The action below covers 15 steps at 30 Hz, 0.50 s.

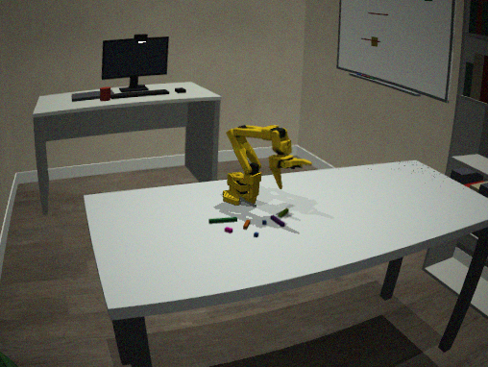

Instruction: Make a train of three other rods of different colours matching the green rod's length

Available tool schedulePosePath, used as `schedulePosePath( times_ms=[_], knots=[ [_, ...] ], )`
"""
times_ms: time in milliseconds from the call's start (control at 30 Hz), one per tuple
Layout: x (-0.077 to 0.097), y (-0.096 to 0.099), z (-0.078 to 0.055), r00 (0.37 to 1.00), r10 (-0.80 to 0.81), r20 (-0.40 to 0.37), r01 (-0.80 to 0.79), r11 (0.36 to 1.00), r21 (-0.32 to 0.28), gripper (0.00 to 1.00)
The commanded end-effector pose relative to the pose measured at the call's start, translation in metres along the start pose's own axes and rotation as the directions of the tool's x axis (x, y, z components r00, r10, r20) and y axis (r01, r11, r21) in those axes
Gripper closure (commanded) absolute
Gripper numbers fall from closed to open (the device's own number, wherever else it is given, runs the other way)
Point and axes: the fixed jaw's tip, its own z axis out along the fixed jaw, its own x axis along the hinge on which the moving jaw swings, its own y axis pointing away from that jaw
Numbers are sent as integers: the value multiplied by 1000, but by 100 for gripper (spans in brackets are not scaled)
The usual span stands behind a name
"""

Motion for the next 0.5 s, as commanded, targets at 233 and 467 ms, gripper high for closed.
schedulePosePath(
  times_ms=[233,467],
  knots=[
    [1,-21,-25,1000,18,8,-19,984,175,0],
    [1,-21,-25,1000,18,8,-19,984,175,0]
  ],
)
